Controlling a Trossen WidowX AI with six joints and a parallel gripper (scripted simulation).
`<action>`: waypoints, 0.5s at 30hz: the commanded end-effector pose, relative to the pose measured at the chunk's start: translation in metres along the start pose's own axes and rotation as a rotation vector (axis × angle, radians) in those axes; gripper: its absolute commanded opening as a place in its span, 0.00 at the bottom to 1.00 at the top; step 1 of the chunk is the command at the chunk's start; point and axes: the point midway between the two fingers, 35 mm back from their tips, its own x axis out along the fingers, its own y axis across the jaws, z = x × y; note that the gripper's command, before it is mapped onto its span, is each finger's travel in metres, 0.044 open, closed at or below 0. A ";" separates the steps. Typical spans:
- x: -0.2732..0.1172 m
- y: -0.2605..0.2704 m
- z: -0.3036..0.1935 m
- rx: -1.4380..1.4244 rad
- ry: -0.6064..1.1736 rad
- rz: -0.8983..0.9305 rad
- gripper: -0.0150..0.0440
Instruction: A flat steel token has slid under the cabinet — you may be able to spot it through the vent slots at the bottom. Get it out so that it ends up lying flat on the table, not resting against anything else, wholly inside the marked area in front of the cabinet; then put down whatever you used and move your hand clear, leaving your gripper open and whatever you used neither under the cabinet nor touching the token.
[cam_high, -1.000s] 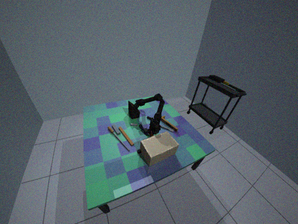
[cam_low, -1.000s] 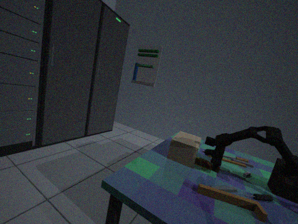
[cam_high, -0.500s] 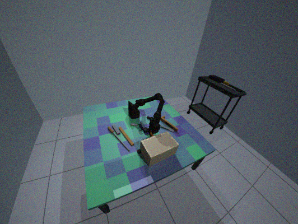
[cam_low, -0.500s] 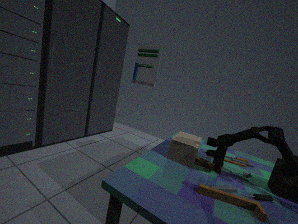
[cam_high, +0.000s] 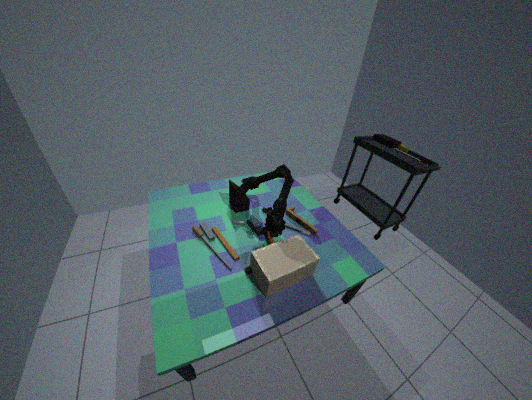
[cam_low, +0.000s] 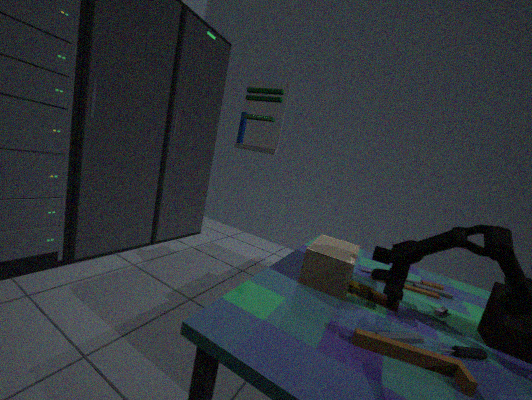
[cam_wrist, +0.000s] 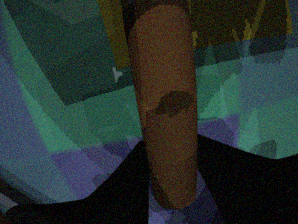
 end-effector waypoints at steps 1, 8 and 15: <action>0.001 0.000 -0.005 0.004 0.002 -0.002 0.25; 0.001 0.000 -0.012 0.004 0.002 -0.002 0.25; 0.001 0.000 -0.019 0.004 0.003 -0.002 0.25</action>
